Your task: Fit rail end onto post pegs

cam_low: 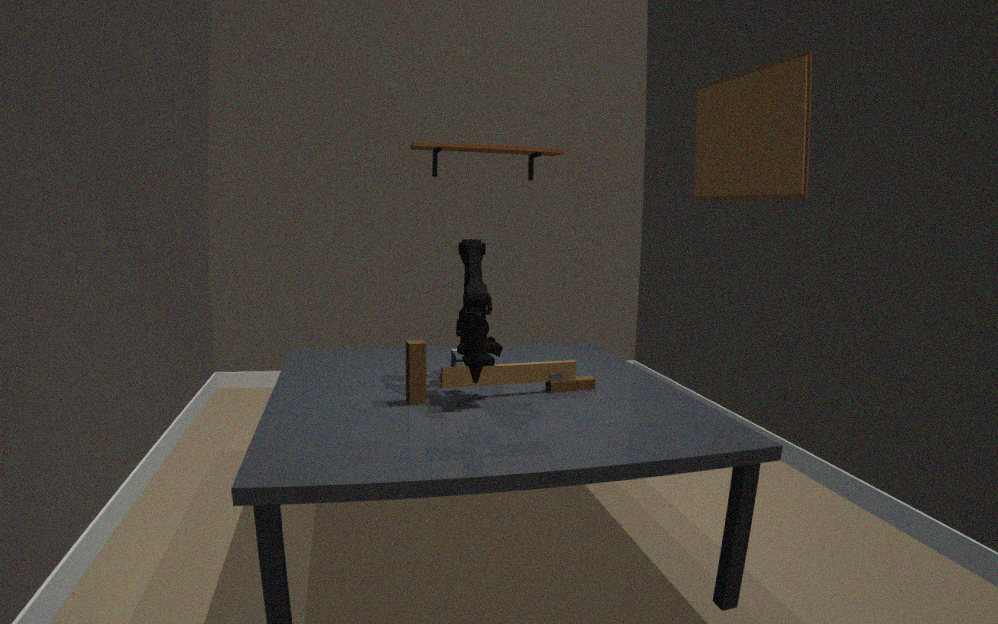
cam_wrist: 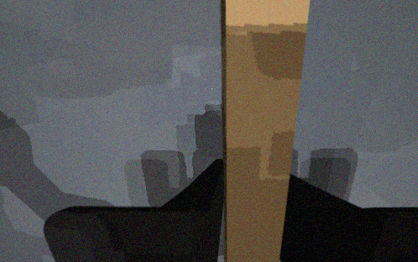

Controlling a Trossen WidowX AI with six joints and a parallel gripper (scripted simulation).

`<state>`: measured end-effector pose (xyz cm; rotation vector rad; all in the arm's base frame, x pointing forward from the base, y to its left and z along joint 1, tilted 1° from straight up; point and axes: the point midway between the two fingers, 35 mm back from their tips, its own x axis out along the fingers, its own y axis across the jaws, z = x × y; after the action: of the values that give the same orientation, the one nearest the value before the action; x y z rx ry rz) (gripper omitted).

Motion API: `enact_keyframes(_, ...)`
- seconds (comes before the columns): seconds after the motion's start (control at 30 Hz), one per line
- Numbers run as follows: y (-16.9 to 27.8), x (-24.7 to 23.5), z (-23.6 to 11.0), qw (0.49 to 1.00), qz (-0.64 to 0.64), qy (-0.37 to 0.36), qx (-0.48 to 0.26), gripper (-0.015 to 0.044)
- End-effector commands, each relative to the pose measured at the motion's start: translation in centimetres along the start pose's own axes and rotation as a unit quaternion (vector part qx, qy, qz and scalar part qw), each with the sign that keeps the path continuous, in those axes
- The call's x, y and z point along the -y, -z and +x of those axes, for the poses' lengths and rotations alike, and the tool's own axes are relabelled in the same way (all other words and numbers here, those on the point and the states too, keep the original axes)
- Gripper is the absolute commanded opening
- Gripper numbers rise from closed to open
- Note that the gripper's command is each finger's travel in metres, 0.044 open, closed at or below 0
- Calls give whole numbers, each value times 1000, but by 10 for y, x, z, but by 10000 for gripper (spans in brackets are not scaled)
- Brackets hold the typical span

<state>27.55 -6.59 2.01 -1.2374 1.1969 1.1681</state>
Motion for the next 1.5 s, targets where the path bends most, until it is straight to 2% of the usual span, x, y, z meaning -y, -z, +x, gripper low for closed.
enact_keyframes(0.0,0,3,-4,1000,1,6,2,0)
enact_keyframes(1.47,0,0,3,1000,1,6,2,0)
